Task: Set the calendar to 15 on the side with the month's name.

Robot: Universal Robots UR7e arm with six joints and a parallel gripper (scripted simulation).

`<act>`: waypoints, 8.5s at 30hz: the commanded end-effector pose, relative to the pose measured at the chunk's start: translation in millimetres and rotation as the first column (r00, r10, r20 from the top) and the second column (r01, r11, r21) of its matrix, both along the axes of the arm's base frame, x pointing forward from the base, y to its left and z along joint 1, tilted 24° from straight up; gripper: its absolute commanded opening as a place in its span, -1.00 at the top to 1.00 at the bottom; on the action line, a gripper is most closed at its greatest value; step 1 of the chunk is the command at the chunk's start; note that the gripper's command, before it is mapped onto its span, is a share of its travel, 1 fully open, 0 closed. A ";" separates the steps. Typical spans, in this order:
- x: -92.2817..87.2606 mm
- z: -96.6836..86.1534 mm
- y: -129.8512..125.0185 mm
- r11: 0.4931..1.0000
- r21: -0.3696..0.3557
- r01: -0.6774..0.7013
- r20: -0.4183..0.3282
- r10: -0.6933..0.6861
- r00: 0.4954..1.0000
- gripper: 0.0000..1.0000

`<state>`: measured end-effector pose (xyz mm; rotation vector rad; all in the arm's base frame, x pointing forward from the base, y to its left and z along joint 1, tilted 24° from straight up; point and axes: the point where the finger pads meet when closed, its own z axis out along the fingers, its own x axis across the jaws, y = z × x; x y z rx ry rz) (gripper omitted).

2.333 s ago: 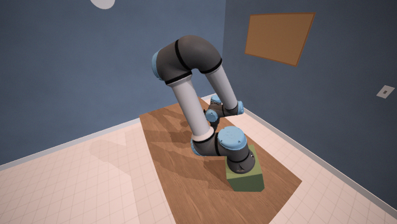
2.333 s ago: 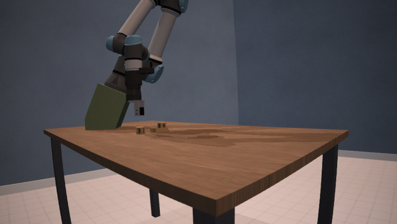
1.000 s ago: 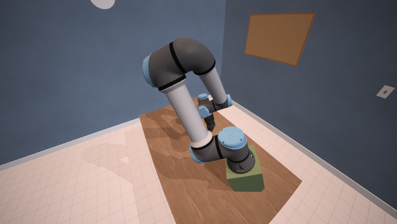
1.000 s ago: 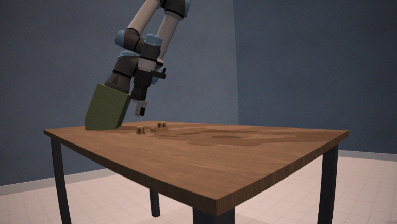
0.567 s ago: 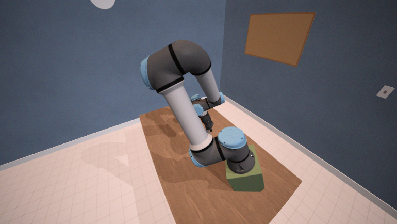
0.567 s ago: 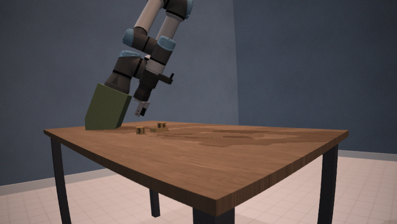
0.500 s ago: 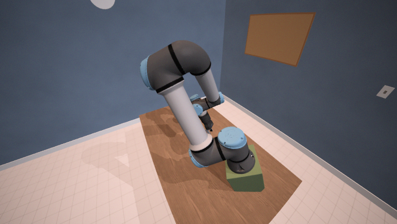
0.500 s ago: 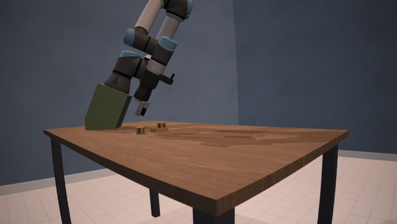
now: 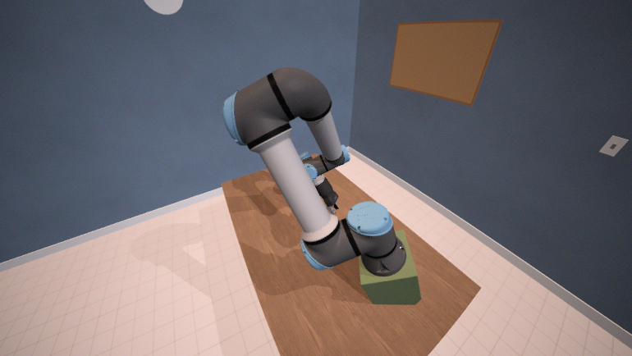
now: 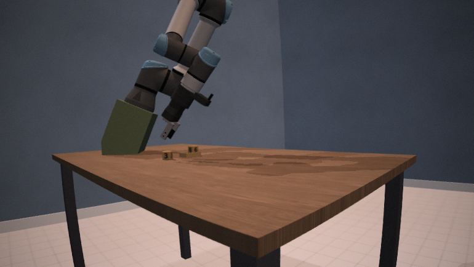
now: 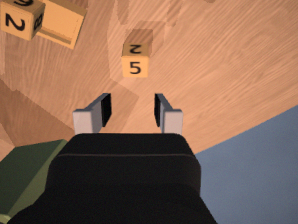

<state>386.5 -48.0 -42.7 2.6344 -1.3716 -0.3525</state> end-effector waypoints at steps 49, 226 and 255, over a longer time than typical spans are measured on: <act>8.4 -18.5 7.7 0.996 -0.088 -0.030 -0.115 0.020 0.993 -0.74; 0.6 2.3 -0.9 0.998 0.056 0.007 0.100 -0.013 0.995 -0.14; -1.9 2.2 -2.6 0.979 0.205 0.012 0.304 -0.075 0.950 -0.14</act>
